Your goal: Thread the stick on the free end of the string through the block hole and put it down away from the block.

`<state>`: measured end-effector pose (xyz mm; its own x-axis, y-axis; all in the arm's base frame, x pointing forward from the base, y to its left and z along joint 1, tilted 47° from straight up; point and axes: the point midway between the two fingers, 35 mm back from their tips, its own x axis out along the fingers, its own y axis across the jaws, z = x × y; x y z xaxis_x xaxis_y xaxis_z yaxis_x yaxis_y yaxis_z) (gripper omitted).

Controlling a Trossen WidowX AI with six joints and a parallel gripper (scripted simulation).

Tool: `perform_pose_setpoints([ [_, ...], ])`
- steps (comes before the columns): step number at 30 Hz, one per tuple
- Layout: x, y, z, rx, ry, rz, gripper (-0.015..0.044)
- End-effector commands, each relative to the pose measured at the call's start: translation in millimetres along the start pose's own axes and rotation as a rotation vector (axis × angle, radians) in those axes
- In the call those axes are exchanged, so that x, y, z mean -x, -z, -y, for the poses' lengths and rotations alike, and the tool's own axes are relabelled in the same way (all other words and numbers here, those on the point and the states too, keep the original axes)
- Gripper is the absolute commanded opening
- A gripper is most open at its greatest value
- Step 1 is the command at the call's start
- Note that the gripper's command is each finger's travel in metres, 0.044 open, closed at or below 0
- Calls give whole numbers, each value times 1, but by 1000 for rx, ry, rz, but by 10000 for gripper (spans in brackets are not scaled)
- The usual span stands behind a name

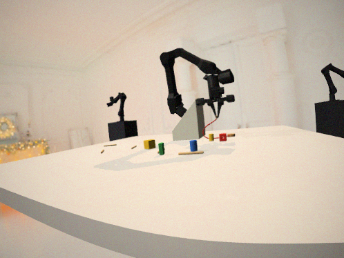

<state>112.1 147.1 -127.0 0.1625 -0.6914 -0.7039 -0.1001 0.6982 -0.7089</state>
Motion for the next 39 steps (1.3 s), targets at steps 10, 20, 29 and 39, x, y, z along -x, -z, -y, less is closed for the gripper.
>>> perform_pose_setpoints([
  [10,-8,4,-14,-10,-1,-26,0],
  [20,-15,8,-24,-12,-1,-44,0],
  [29,-21,11,-33,-14,-1,-60,0],
  [39,-29,15,-43,-16,0,-78,0],
])
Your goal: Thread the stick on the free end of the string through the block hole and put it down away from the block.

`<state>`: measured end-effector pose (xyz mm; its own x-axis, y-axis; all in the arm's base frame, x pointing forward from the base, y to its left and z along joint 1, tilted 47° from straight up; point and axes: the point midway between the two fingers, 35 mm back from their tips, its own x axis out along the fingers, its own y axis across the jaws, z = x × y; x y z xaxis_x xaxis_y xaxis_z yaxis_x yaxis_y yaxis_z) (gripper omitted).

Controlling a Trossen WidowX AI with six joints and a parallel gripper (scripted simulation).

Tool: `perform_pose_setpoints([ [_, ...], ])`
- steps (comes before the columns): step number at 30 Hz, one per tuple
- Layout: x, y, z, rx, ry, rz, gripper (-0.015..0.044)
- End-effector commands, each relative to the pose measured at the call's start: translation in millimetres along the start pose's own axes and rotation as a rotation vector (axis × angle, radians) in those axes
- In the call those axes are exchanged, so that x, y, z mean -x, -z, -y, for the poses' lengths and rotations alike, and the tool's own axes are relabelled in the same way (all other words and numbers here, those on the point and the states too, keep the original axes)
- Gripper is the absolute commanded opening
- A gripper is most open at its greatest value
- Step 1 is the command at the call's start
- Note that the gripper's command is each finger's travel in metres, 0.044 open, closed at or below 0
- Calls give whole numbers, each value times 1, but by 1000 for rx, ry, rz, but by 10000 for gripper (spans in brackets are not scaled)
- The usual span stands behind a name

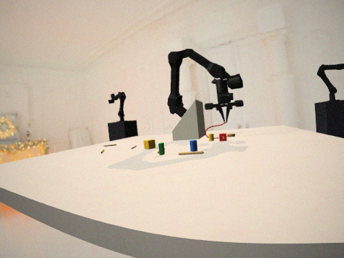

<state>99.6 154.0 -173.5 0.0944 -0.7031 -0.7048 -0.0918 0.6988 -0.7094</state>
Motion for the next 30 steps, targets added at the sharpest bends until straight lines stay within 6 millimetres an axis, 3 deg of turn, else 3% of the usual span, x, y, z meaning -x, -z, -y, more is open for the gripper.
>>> perform_pose_setpoints([
  [1,-4,2,-5,-8,-1,-11,0],
  [17,-17,8,-19,-12,1,-38,0],
  [30,-15,22,-21,-11,-2,-39,0],
])
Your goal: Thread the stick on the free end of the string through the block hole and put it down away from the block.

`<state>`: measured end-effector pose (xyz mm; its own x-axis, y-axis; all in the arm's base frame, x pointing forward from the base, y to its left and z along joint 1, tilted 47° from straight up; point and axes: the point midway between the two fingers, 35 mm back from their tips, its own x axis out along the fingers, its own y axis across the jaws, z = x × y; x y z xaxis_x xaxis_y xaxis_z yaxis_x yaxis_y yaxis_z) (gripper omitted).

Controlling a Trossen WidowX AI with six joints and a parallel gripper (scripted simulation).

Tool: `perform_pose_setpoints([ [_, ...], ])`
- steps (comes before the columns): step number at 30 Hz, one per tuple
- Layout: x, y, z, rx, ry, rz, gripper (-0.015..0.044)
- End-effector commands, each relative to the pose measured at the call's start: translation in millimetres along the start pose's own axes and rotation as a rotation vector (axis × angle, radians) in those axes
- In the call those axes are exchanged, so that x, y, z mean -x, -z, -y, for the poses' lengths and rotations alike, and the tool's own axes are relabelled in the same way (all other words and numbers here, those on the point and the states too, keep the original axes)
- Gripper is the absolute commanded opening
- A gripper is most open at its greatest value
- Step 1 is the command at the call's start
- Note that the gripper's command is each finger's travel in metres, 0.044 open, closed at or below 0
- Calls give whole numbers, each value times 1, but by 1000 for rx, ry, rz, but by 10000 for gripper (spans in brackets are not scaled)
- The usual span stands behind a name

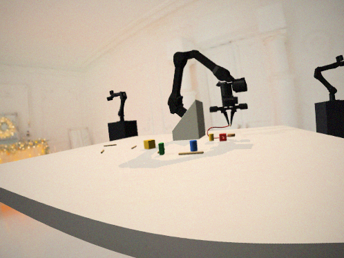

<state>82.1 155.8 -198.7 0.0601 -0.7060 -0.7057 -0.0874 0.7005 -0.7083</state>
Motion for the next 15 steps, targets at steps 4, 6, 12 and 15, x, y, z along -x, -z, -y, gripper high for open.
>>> perform_pose_setpoints([
  [4,0,10,-1,-6,-1,-4,0],
  [6,0,13,-1,-5,-2,-5,0],
  [12,0,21,-1,-5,-3,-5,0],
  [15,0,25,-1,-4,-3,-5,0],
])
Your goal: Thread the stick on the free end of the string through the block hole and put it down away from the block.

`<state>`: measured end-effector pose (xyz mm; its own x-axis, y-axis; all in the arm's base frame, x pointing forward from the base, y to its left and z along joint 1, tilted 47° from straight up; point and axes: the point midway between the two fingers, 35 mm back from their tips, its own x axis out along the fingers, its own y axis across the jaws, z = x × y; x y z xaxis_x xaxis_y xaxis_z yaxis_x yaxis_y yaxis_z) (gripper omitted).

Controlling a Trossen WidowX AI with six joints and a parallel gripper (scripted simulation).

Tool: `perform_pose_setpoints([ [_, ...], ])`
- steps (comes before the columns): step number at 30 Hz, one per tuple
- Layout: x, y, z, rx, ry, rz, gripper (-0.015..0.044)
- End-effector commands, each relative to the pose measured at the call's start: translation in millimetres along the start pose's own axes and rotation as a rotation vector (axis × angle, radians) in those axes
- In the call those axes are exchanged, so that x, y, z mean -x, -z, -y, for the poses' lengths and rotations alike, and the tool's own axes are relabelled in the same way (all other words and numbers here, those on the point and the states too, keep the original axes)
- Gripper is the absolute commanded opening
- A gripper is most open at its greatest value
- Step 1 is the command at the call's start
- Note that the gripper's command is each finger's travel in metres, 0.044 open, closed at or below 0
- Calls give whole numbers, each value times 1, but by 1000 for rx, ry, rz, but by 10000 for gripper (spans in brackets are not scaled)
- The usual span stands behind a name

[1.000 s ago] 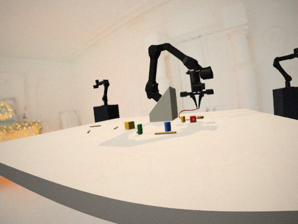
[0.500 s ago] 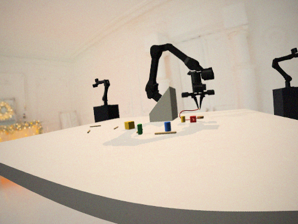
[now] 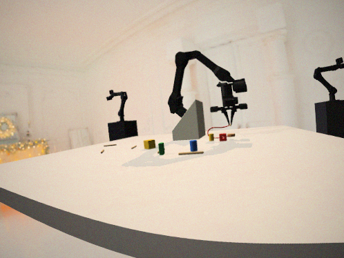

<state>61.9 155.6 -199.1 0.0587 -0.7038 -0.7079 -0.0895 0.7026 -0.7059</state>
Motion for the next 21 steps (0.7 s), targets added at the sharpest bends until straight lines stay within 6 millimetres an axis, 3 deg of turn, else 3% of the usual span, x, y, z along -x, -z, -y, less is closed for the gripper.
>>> perform_pose_setpoints([
  [1,-1,6,1,-6,0,-4,0],
  [21,-1,33,2,-4,3,-6,0],
])
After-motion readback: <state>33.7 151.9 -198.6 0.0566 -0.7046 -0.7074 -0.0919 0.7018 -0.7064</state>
